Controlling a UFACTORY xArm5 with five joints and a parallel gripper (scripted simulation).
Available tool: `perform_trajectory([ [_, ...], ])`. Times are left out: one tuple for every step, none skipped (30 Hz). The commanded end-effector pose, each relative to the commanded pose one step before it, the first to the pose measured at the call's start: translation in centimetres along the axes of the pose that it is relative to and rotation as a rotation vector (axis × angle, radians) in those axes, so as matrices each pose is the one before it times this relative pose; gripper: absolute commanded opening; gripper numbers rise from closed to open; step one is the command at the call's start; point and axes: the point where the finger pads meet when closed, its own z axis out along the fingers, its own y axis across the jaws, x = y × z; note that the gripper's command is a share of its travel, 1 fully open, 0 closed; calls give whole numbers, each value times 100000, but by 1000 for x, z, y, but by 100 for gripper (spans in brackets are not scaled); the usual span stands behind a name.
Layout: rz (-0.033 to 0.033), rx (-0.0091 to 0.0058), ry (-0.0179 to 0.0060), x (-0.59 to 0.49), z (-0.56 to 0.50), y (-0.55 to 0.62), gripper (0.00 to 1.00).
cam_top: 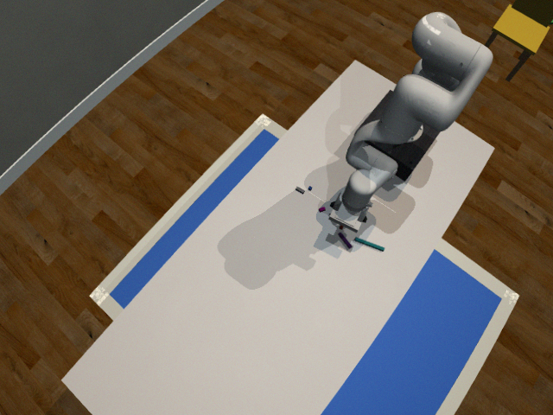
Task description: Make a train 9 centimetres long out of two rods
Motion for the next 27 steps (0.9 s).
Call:
perform_trajectory([
  [-1,-42,293,121,-77,17,24],
  [0,0,0,0,0,0,24],
  [0,0,0,0,0,0,24],
  [0,0,0,0,0,0,24],
  [0,0,0,0,0,0,24],
  [0,0,0,0,0,0,24],
  [0,0,0,0,0,0,24],
  [0,0,0,0,0,0,24],
  [0,0,0,0,0,0,24],
  [0,0,0,0,0,0,24],
  [0,0,0,0,0,0,24],
  [0,0,0,0,0,0,24],
  [0,0,0,0,0,0,24],
  [0,0,0,0,0,0,24],
  [0,0,0,0,0,0,24],
  [0,0,0,0,0,0,24],
  [0,0,0,0,0,0,24],
  [0,0,0,0,0,0,24],
  [0,0,0,0,0,0,24],
  [0,0,0,0,0,0,4],
  [0,0,0,0,0,0,4],
  [0,0,0,0,0,0,4],
  [0,0,0,0,0,0,4],
  [0,0,0,0,0,0,4],
  [0,0,0,0,0,0,4],
  [0,0,0,0,0,0,4],
  [0,0,0,0,0,0,4],
])
